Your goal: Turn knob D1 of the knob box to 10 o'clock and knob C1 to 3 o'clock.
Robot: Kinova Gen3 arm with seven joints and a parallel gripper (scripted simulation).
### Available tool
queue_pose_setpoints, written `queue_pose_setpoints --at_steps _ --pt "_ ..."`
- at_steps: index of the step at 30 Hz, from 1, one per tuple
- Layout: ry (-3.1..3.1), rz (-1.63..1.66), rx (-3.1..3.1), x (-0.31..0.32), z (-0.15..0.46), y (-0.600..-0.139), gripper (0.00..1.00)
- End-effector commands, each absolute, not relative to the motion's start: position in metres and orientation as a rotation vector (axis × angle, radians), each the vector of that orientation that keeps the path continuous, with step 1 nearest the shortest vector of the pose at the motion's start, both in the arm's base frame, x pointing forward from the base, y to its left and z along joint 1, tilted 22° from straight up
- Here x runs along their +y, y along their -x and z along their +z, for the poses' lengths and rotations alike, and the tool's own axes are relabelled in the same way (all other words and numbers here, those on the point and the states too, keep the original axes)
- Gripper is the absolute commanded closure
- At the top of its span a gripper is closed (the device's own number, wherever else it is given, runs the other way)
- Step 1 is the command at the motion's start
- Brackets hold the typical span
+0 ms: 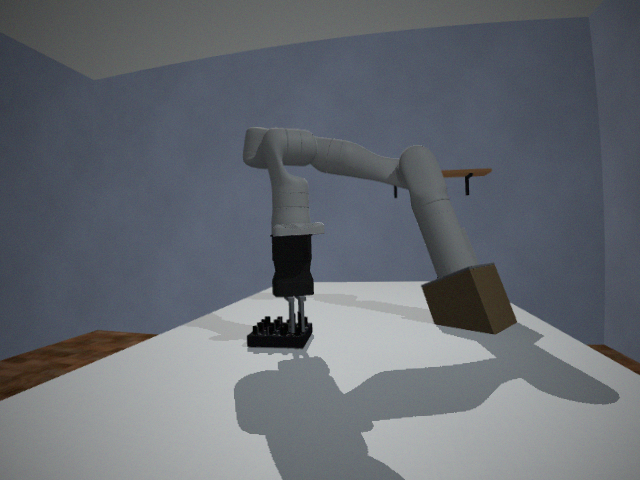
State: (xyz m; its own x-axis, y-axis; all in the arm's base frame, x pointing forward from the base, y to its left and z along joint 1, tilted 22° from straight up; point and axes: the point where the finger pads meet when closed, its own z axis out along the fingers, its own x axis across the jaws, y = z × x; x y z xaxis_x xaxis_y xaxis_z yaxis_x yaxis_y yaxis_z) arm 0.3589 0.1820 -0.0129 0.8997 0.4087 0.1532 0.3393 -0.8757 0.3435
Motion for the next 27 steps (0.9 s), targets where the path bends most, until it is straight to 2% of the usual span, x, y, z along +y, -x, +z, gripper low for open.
queue_pose_setpoints --at_steps 1,27 --pt "-2.744 0.312 0.598 0.1826 -0.0123 -0.3593 0.7" --pt "-2.534 0.21 1.14 0.1826 -0.0123 -0.3593 0.7"
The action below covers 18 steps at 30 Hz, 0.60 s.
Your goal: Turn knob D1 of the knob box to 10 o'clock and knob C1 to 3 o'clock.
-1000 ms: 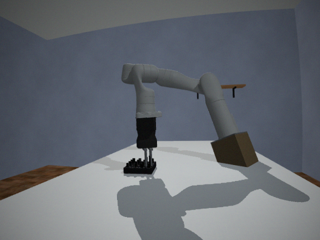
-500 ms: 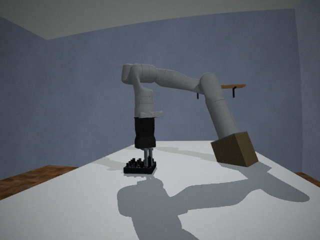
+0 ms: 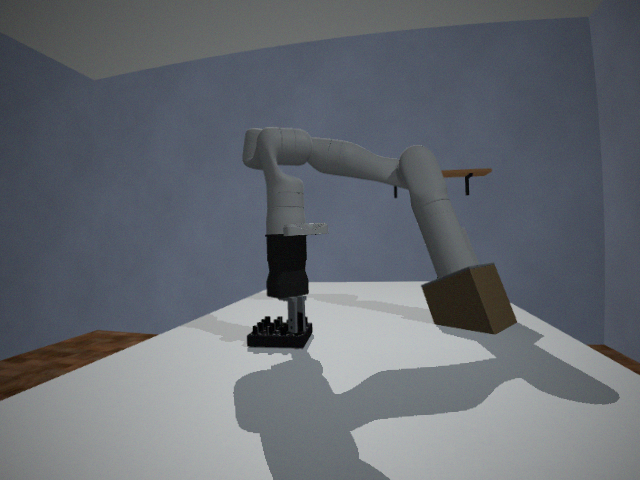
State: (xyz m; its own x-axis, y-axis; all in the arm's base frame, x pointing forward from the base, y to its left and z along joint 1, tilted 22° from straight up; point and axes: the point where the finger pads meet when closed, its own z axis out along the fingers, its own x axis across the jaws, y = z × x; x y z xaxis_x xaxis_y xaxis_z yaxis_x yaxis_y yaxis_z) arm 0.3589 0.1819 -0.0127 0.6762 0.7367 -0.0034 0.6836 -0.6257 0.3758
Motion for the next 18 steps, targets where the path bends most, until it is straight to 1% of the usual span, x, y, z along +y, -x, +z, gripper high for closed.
queue_pose_setpoints --at_steps 1,18 --pt "-2.523 0.206 1.162 0.1826 -0.0123 -0.3593 0.7" --pt "-2.345 0.14 1.467 0.1826 -0.0122 -0.3594 0.7"
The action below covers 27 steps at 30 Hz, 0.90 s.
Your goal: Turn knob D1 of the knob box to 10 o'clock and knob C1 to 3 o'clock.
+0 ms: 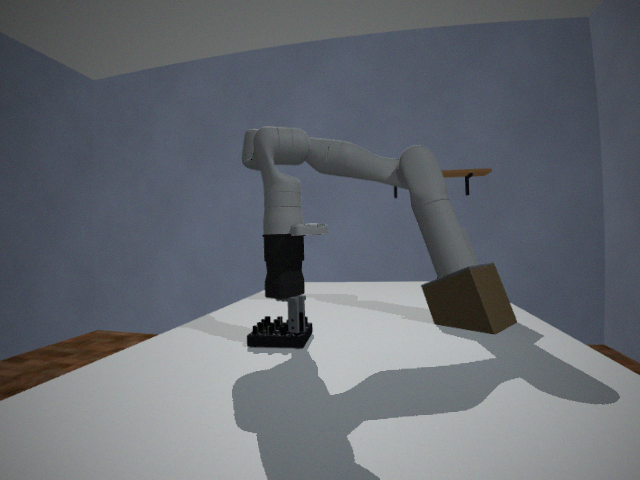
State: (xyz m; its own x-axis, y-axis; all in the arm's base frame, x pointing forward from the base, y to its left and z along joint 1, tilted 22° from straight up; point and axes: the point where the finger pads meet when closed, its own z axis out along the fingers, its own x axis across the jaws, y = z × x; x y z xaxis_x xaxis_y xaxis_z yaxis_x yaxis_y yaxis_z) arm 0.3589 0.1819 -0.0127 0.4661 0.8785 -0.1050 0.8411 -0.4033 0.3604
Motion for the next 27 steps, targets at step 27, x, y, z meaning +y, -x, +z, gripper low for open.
queue_pose_setpoints --at_steps 27 --pt "-2.09 0.059 1.799 0.1827 -0.0122 -0.3594 0.7"
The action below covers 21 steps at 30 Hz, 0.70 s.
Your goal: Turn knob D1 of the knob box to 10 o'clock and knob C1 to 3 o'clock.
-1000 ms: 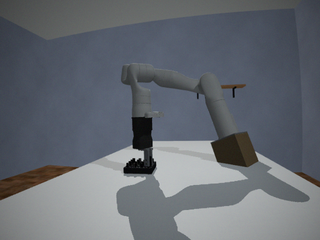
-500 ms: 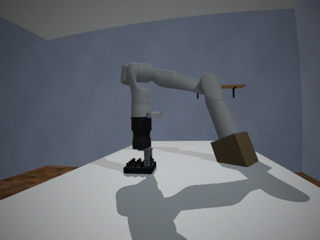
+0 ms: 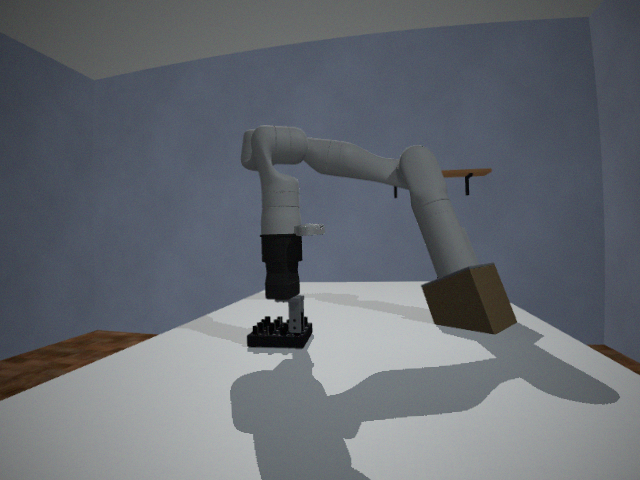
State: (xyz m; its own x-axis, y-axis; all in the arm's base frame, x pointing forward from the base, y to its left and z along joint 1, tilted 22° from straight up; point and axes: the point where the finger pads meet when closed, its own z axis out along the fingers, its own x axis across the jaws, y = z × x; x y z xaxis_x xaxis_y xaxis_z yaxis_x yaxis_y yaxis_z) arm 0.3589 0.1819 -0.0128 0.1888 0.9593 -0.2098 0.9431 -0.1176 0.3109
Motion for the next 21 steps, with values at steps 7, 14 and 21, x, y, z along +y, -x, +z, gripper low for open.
queue_pose_setpoints --at_steps 7,14,21 --pt "-2.034 0.043 1.861 0.1827 -0.0122 -0.3594 0.7" --pt "-2.002 0.034 1.895 0.1827 -0.0122 -0.3594 0.7" --pt "-1.97 0.025 1.929 0.1827 -0.0122 -0.3594 0.7"
